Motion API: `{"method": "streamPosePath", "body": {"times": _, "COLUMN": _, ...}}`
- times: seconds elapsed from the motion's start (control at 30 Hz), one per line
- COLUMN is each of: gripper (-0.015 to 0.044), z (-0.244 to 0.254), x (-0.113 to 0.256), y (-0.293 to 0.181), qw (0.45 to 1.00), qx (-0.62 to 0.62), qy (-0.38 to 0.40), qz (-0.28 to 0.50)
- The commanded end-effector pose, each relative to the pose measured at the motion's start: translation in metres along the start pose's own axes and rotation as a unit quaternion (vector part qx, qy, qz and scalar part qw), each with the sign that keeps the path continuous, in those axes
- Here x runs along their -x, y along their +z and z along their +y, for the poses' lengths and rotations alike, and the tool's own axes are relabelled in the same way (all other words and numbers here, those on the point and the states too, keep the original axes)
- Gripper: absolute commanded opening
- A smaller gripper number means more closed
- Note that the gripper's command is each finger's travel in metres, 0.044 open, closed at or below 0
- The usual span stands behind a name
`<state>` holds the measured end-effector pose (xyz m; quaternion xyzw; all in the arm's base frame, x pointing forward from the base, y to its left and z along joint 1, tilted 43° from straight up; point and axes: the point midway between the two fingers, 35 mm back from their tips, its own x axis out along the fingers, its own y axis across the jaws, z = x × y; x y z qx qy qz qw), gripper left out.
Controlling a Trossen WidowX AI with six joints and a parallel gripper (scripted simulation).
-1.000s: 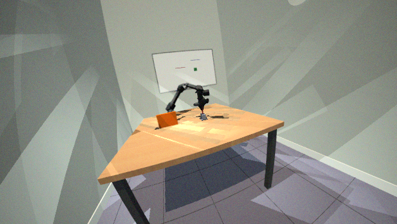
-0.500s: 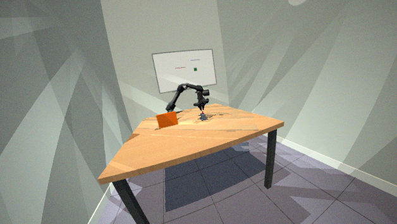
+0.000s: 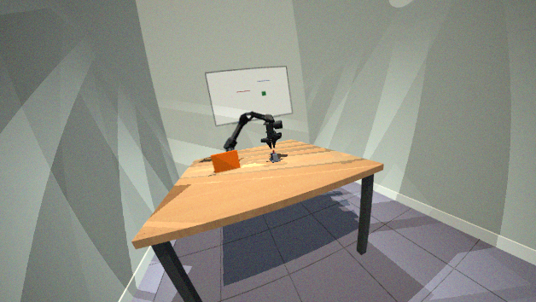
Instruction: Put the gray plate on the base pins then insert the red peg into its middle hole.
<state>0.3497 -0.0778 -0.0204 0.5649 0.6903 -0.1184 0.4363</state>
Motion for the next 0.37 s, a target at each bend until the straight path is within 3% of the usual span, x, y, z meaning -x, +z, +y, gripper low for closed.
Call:
{"method": "streamPosePath", "body": {"times": 0.0, "gripper": 0.0150, "z": 0.0000, "x": 0.0038, "y": -0.0001, "qw": 1.000, "qx": 0.003, "qy": 0.001, "qz": -0.002}}
{"method": "streamPosePath", "body": {"times": 0.33, "gripper": 0.0150, "z": -0.0020, "x": 0.0081, "y": -0.0006, "qw": 1.000, "qx": 0.003, "qy": 0.001, "qz": -0.002}}
